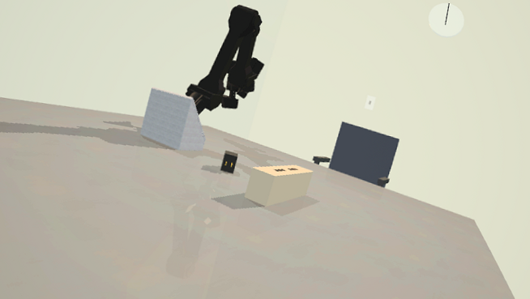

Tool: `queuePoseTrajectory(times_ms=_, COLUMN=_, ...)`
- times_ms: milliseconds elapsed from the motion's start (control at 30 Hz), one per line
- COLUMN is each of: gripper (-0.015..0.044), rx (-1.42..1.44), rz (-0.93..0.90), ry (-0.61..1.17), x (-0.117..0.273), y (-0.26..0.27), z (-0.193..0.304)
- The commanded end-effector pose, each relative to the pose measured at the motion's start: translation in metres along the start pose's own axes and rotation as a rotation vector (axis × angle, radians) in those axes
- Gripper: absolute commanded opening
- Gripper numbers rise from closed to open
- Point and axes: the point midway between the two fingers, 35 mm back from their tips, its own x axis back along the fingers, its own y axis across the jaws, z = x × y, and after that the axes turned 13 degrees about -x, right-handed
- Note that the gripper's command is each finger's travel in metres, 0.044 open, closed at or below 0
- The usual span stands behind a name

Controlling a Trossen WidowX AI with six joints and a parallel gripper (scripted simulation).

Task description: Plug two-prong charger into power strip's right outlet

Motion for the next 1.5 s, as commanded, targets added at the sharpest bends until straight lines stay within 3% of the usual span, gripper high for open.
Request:
queuePoseTrajectory(times_ms=0, gripper=0.0440, rx=0.015, rz=0.051, ry=-0.042, x=0.002, y=-0.011, z=-0.014)
queuePoseTrajectory(times_ms=700, gripper=0.0440, rx=0.037, rz=0.327, ry=-0.247, x=0.039, y=-0.074, z=-0.080)
queuePoseTrajectory(times_ms=1467, gripper=0.0440, rx=0.019, rz=0.612, ry=-0.470, x=0.115, y=-0.126, z=-0.141)
